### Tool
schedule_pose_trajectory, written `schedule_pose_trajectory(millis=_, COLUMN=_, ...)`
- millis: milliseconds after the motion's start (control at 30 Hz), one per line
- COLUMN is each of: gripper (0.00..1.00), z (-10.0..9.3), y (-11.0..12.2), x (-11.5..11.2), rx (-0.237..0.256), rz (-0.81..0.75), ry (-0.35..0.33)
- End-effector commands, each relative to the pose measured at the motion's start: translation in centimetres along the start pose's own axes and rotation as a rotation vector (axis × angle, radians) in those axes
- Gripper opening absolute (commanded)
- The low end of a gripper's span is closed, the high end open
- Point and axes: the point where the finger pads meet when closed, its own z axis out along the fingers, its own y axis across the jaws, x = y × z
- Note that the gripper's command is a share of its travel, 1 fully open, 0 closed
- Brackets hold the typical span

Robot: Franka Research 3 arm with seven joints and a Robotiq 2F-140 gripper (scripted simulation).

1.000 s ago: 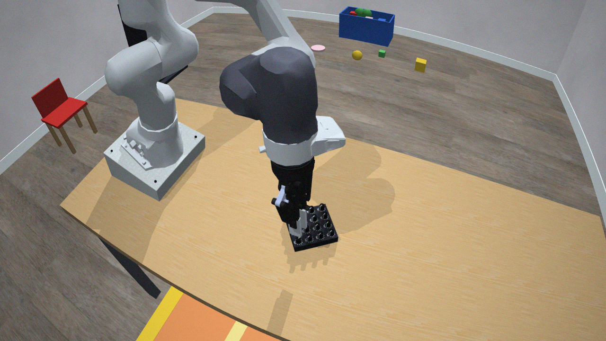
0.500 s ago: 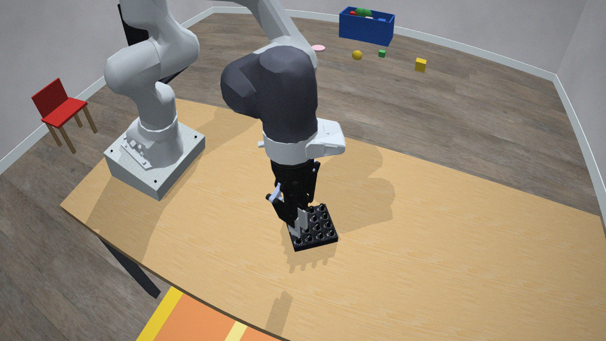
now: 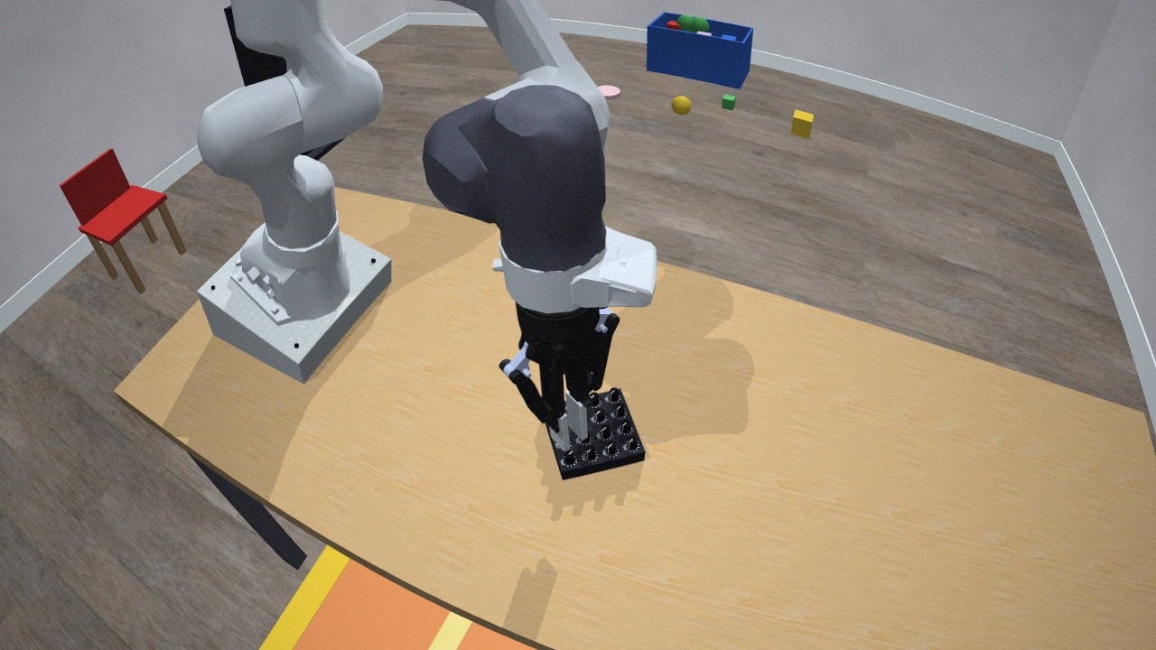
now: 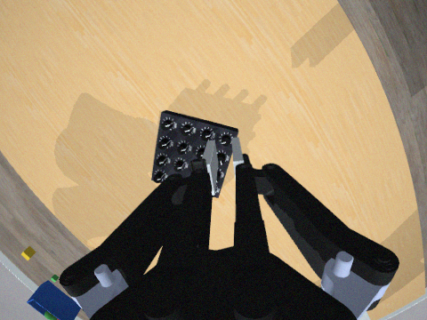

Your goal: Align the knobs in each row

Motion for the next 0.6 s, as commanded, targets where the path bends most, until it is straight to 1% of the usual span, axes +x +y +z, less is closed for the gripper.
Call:
schedule_pose_trajectory(millis=0, gripper=0.12, z=-0.15, y=-0.08, x=-0.02, rx=-0.013, rz=0.156, ry=-0.002)
schedule_pose_trajectory(millis=433, gripper=0.12, z=-0.28, y=-0.07, x=-0.01, rx=-0.013, rz=0.357, ry=0.000)
schedule_pose_trajectory(millis=500, gripper=0.12, z=-0.28, y=-0.07, x=-0.01, rx=-0.013, rz=0.357, ry=0.000)
schedule_pose_trajectory(millis=567, gripper=0.12, z=-0.32, y=-0.07, x=-0.01, rx=-0.013, rz=0.414, ry=0.000)
